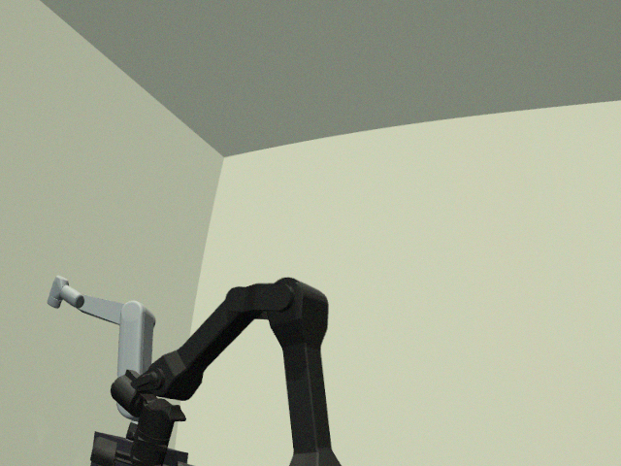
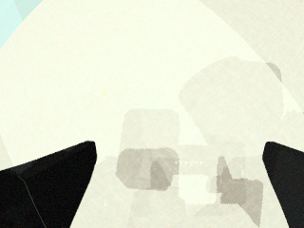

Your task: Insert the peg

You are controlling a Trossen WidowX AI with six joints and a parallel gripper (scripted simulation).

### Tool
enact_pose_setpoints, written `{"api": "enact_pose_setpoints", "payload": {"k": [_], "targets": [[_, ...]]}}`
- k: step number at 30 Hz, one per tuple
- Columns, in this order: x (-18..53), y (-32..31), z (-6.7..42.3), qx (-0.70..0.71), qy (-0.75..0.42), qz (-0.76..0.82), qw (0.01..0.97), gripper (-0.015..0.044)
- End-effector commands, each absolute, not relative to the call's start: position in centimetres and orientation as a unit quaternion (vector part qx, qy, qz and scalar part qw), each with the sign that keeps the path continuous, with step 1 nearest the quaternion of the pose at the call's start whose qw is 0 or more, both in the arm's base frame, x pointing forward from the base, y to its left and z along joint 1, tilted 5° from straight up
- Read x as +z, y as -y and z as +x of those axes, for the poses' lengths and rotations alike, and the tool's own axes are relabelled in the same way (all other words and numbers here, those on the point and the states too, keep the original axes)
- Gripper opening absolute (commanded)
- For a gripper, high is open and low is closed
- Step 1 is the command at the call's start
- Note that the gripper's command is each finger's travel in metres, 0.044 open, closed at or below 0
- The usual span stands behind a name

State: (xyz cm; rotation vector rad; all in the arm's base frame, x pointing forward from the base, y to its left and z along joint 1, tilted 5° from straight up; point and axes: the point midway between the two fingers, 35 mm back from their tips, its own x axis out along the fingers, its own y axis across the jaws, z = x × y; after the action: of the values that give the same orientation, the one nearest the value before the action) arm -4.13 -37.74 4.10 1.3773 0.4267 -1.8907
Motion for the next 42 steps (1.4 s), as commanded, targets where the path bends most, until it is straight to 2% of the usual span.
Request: {"api": "enact_pose_setpoints", "payload": {"k": [1,42], "targets": [[4.3,37.6,-2.2,-0.726,-0.167,0.540,0.391,0.0440],[6.3,32.8,15.6,-0.660,-0.174,0.597,0.422,0.0440]]}}
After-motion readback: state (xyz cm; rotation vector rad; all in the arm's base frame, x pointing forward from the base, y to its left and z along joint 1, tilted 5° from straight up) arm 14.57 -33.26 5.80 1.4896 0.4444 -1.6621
